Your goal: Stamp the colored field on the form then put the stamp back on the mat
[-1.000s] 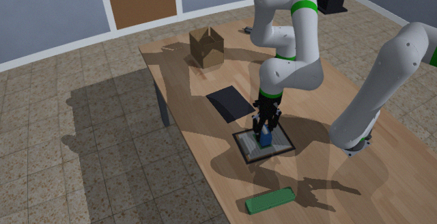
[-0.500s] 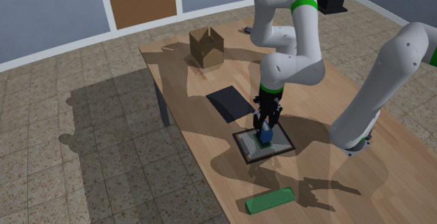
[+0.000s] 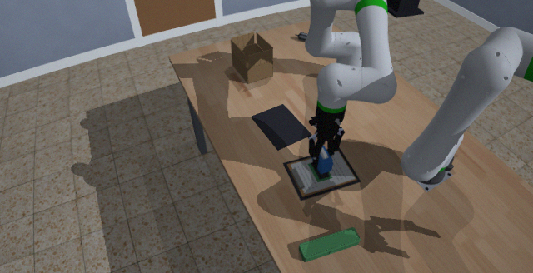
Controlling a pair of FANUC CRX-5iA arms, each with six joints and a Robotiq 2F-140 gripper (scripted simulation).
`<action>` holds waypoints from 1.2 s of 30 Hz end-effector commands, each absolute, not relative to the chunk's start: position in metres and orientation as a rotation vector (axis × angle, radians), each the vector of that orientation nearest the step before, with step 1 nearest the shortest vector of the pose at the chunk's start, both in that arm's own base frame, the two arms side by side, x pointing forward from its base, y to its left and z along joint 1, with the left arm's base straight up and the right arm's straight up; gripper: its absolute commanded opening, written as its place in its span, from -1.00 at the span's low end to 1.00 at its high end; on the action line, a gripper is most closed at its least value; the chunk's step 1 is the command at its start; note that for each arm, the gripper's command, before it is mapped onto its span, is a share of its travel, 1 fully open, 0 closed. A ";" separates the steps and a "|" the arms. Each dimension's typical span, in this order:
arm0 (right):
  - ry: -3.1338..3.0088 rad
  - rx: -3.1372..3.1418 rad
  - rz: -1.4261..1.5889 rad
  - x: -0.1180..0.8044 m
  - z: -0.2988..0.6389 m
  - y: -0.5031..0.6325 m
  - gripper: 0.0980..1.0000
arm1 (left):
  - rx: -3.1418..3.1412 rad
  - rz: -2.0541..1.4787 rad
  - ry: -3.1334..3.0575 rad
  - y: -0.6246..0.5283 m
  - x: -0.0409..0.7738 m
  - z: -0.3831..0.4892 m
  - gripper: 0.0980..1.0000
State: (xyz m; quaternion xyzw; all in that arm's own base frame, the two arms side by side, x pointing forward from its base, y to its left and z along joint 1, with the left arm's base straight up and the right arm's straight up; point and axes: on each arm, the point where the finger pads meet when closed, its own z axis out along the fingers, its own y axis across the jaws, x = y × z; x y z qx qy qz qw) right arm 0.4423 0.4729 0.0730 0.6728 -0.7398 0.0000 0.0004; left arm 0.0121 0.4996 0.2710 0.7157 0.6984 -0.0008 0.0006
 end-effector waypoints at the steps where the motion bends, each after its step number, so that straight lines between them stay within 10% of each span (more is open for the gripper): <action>1: -2.325 2.115 0.000 0.443 0.084 0.473 -0.67 | 2.249 0.000 2.194 0.500 0.012 0.272 1.00; 36: -2.308 2.133 0.000 0.457 0.113 0.432 -0.67 | 2.249 0.000 2.194 0.500 0.012 0.272 1.00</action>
